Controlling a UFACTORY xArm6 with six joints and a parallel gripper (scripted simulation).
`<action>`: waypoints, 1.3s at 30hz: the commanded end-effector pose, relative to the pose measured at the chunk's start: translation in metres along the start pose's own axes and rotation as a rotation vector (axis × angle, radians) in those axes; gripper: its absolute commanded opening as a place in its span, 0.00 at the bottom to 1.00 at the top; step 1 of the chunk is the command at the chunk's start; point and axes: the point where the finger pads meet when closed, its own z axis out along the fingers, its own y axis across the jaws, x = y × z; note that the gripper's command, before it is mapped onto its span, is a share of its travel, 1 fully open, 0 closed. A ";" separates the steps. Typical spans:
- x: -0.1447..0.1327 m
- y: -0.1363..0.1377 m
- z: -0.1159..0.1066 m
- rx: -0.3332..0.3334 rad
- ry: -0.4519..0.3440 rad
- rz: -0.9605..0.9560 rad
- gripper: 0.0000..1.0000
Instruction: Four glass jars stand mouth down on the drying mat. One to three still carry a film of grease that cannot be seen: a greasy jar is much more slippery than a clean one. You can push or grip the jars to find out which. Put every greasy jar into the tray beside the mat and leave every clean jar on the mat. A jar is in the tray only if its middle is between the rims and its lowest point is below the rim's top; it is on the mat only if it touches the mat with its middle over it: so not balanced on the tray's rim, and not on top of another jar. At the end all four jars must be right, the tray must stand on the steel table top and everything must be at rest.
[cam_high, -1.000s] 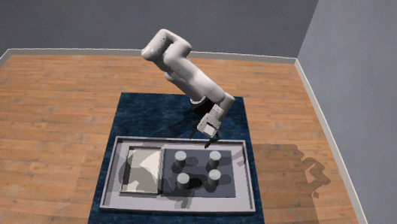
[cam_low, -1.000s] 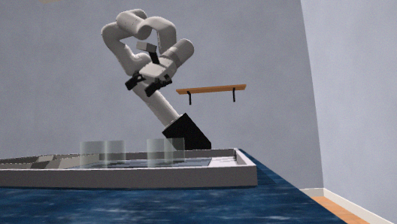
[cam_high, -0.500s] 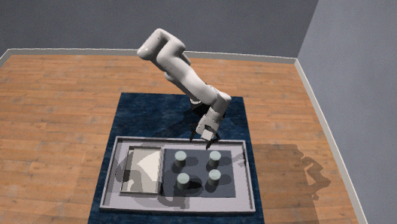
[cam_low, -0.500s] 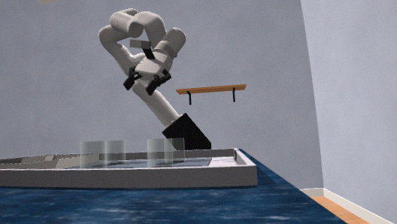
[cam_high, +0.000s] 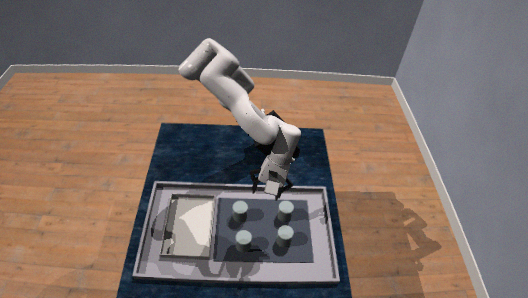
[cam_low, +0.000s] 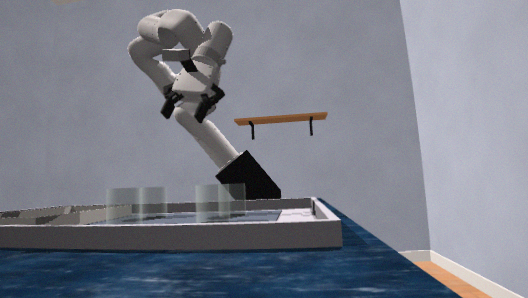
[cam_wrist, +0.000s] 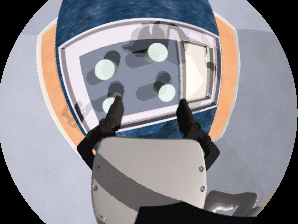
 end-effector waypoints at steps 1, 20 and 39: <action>0.006 -0.004 0.002 0.085 -0.115 -0.040 1.00; 0.014 -0.009 0.007 0.220 -0.300 -0.105 1.00; 0.015 -0.011 0.008 0.252 -0.350 -0.124 0.00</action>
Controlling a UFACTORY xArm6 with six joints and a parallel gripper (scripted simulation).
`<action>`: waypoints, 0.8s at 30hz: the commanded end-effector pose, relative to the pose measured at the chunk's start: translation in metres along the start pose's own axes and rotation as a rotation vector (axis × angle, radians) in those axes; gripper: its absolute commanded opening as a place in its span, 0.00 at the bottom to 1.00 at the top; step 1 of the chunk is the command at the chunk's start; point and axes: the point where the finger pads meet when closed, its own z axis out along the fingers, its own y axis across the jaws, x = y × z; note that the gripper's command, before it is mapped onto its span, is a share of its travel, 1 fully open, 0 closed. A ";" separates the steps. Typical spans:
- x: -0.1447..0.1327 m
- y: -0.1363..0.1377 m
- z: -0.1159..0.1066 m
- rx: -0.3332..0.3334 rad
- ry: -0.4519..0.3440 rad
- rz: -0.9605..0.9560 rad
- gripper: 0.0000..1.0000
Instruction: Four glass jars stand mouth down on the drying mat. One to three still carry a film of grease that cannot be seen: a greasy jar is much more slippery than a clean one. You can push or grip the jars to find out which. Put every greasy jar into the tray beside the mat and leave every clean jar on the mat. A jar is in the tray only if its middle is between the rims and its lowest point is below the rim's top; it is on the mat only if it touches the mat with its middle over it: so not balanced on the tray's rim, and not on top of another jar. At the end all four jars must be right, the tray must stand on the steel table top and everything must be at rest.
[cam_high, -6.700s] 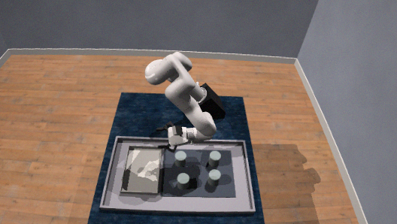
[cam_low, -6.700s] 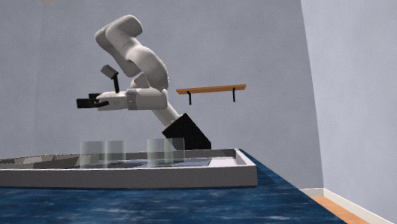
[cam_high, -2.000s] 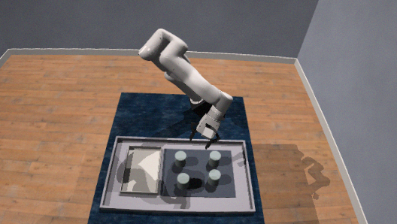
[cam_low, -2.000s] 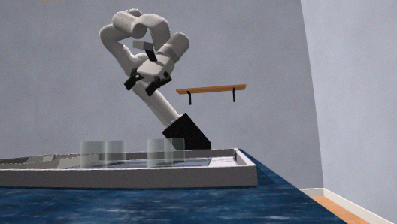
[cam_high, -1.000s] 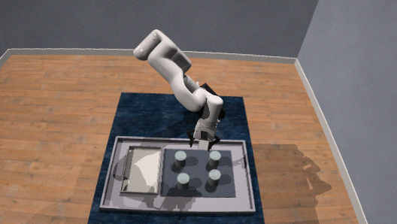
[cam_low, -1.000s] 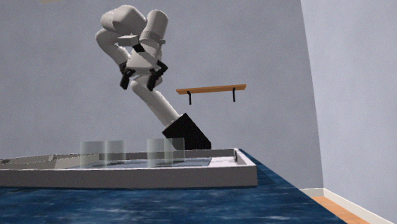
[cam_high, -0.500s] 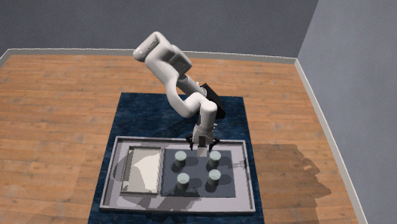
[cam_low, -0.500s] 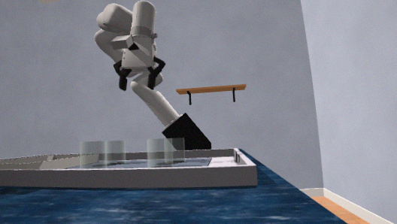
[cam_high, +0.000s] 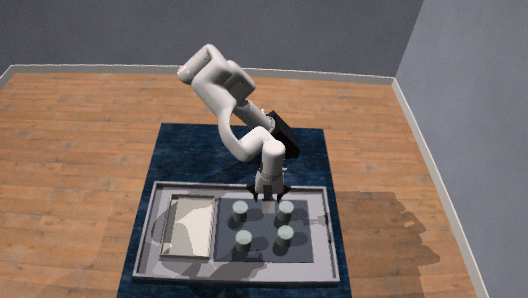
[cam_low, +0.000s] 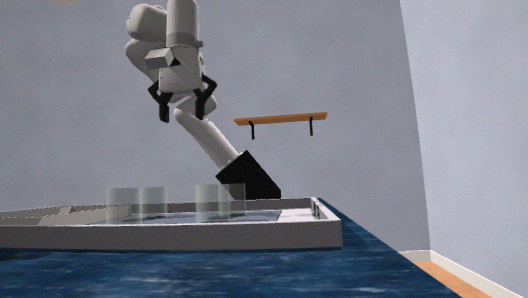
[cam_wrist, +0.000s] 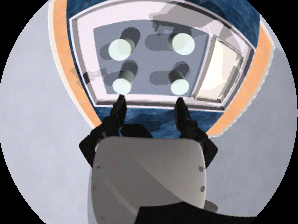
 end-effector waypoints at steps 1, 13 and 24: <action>0.001 0.000 -0.001 0.005 -0.005 -0.002 0.00; 0.001 0.000 -0.001 0.005 -0.005 -0.002 0.00; 0.001 0.000 0.031 0.005 -0.005 -0.002 0.00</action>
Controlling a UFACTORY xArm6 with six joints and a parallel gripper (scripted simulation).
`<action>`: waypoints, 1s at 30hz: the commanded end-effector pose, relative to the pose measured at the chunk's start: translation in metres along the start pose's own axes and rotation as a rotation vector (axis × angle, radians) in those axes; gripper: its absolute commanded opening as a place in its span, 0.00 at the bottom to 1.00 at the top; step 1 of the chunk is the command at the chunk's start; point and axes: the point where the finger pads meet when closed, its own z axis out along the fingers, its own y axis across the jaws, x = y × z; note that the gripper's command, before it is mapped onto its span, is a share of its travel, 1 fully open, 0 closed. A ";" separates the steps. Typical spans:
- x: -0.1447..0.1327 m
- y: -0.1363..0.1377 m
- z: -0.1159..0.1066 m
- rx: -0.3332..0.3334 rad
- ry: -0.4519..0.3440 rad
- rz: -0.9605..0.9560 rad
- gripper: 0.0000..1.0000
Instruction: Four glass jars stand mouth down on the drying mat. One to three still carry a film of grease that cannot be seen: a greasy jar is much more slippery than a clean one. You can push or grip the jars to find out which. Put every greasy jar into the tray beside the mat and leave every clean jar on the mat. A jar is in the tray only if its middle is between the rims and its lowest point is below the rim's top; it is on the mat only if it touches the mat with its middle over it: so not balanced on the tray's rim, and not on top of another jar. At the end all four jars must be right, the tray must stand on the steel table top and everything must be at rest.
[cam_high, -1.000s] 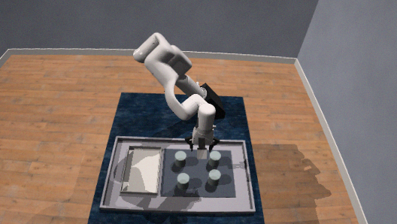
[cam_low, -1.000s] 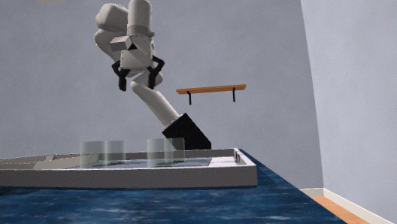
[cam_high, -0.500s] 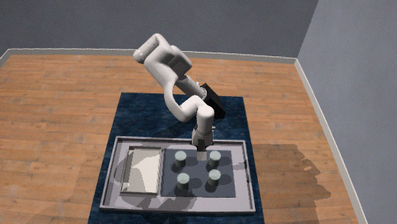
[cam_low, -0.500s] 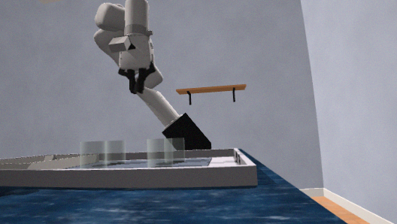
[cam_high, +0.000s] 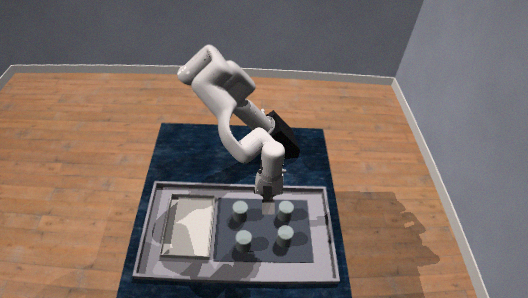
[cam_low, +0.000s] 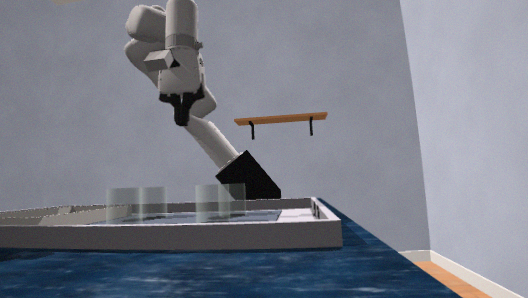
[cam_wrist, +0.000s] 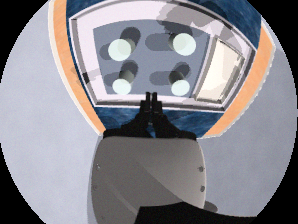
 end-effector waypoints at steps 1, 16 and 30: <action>0.000 0.000 0.035 0.000 0.001 0.000 0.00; 0.006 0.023 0.076 0.000 0.001 0.000 0.00; 0.021 0.084 0.076 0.000 0.001 0.000 0.00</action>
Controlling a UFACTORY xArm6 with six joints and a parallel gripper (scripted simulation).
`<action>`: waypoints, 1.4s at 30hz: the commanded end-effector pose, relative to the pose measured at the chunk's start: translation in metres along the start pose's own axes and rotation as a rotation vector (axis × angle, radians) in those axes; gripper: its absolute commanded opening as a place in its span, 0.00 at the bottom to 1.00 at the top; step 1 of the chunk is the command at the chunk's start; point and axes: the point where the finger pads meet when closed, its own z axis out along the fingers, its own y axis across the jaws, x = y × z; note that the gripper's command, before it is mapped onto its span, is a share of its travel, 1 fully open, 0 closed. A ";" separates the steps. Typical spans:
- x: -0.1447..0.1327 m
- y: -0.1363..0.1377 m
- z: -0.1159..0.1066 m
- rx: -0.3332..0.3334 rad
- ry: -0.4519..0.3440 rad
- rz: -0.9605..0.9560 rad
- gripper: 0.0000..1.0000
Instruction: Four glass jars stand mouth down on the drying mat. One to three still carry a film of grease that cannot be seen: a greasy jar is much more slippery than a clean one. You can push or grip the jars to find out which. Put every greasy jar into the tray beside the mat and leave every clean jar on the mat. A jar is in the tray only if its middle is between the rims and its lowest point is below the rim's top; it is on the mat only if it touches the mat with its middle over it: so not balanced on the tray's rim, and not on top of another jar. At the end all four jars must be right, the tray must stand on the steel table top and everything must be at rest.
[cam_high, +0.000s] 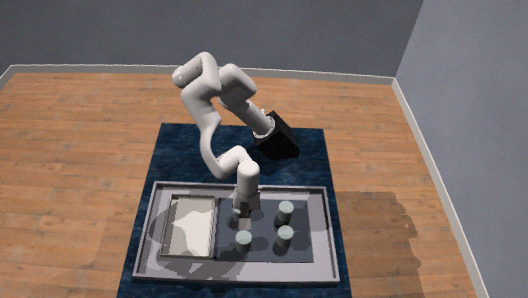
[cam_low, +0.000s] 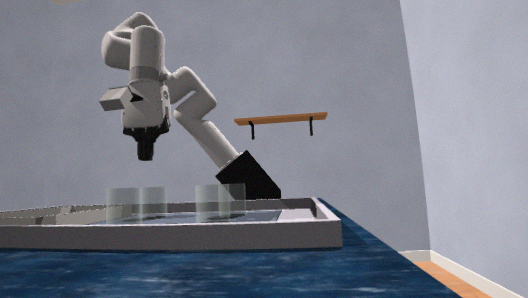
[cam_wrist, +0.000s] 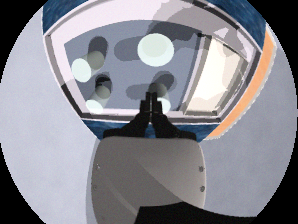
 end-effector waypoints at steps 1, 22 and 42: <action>0.003 0.006 0.004 0.004 0.001 -0.003 0.00; 0.003 0.006 0.076 0.004 0.001 -0.003 0.00; 0.004 0.006 0.076 0.004 0.001 -0.003 0.00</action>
